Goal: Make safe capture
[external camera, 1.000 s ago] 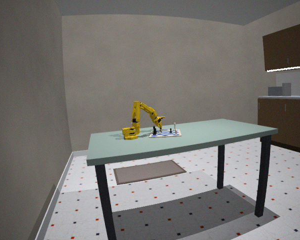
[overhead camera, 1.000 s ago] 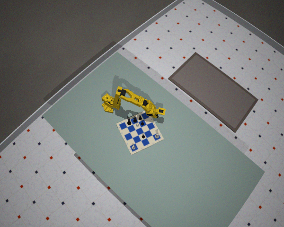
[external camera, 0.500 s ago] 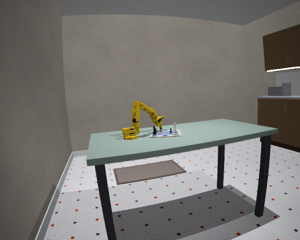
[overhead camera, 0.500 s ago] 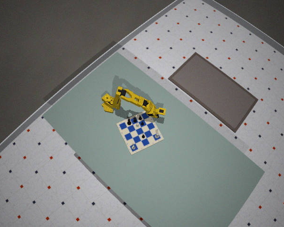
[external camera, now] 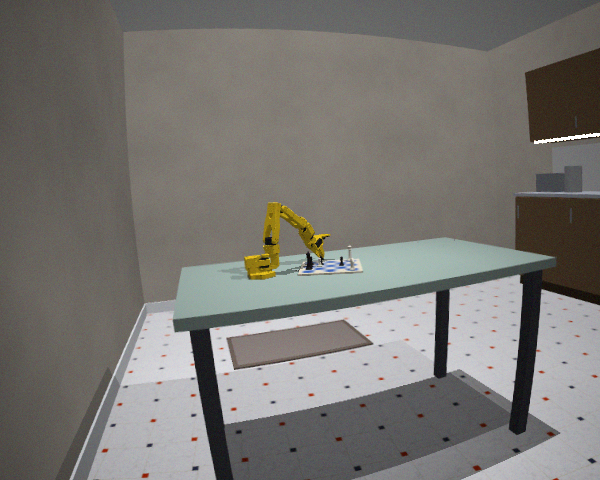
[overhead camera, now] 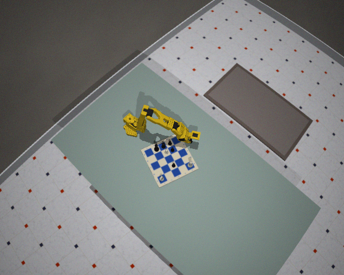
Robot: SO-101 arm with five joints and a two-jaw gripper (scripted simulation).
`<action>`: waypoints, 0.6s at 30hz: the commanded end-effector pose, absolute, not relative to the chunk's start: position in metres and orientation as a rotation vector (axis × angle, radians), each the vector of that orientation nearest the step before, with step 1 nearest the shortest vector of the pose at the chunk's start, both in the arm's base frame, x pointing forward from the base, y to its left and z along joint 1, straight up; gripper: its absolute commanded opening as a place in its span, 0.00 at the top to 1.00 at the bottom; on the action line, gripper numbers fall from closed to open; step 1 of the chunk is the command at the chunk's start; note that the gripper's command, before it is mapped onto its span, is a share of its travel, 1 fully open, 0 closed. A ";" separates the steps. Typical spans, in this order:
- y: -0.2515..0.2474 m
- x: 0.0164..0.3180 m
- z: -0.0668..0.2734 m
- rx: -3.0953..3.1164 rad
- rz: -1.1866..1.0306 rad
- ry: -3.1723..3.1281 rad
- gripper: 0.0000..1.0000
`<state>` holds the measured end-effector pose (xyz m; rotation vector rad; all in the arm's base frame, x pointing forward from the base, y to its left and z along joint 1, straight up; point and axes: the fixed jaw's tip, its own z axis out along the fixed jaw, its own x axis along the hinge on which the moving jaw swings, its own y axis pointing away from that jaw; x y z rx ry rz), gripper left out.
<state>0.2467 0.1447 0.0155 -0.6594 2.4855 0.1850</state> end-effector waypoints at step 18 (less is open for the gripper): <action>0.139 0.241 0.006 -0.652 0.177 2.517 1.00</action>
